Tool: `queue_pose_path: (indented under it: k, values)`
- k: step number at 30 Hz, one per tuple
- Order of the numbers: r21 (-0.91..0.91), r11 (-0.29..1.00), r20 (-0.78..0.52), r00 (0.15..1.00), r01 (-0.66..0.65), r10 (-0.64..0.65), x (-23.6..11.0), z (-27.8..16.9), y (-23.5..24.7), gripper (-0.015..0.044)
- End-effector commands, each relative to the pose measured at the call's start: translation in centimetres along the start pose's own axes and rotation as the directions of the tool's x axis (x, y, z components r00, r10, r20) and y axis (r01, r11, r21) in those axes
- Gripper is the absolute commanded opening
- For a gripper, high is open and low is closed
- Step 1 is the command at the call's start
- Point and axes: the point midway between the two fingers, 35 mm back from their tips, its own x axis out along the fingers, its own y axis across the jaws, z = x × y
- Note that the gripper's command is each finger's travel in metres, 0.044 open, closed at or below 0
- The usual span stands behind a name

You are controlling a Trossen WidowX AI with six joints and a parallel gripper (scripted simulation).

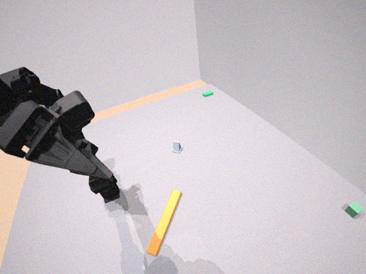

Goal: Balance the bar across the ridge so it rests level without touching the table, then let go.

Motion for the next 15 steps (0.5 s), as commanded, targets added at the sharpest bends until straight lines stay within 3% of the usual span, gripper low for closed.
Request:
queue_pose_path:
  k: [1,15]
  values:
    - [0.006,0.995,-0.025,0.995,-0.096,0.096,2.6,-1.1,2.4,0.0315]
    - [-0.033,0.904,-0.105,0.901,-0.426,0.42,9.2,-2.9,11.8,0.0315]
